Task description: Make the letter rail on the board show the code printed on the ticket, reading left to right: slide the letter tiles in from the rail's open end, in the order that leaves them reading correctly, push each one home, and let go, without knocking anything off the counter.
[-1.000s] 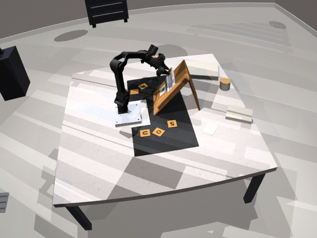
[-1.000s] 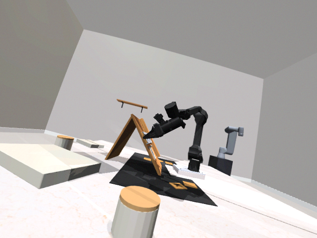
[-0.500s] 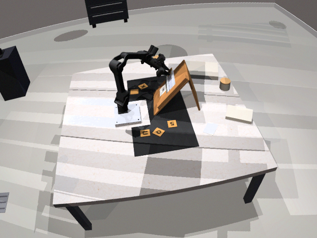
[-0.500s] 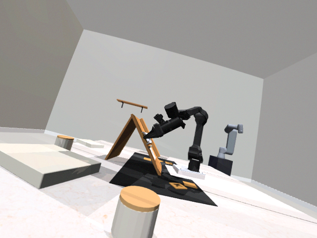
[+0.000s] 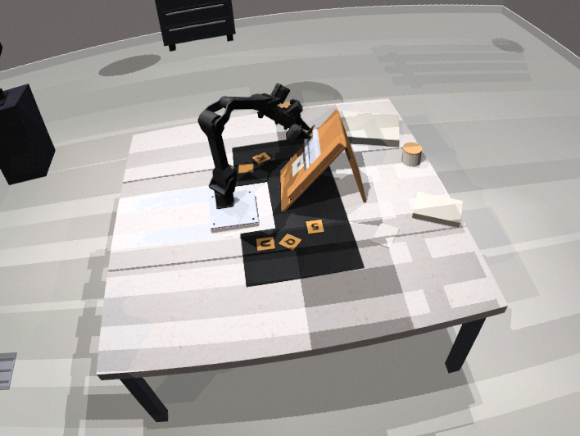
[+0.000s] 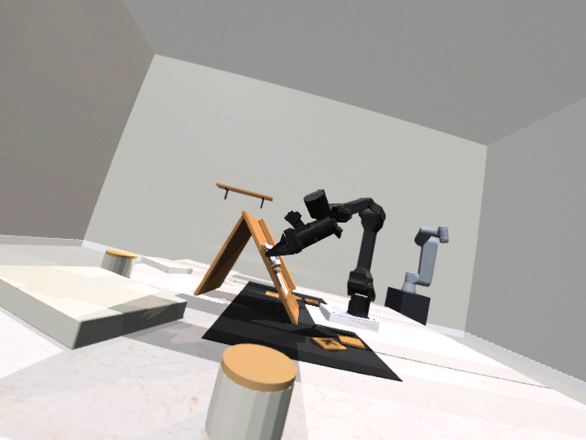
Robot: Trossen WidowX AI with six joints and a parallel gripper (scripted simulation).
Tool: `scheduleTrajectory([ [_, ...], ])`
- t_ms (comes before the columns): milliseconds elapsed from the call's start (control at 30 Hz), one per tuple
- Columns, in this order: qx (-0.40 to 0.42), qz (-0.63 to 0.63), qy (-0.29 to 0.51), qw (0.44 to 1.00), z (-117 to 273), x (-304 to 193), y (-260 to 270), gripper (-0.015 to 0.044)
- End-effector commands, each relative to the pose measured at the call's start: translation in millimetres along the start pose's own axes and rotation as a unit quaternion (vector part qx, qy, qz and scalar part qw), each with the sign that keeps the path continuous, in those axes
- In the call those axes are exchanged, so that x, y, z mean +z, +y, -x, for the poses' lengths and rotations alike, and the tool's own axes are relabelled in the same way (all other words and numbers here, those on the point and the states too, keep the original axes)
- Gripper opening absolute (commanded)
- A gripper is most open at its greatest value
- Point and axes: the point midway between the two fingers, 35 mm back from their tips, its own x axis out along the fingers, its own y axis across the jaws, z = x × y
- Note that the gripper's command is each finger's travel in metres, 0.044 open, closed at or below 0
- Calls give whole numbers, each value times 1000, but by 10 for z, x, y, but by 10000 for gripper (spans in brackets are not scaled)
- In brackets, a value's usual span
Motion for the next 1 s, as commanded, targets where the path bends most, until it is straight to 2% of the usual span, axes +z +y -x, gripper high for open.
scheduleTrajectory([
  [0,3,-2,-3,1000,21,24,-26,0],
  [967,3,-1,-3,1000,19,26,-171,0],
])
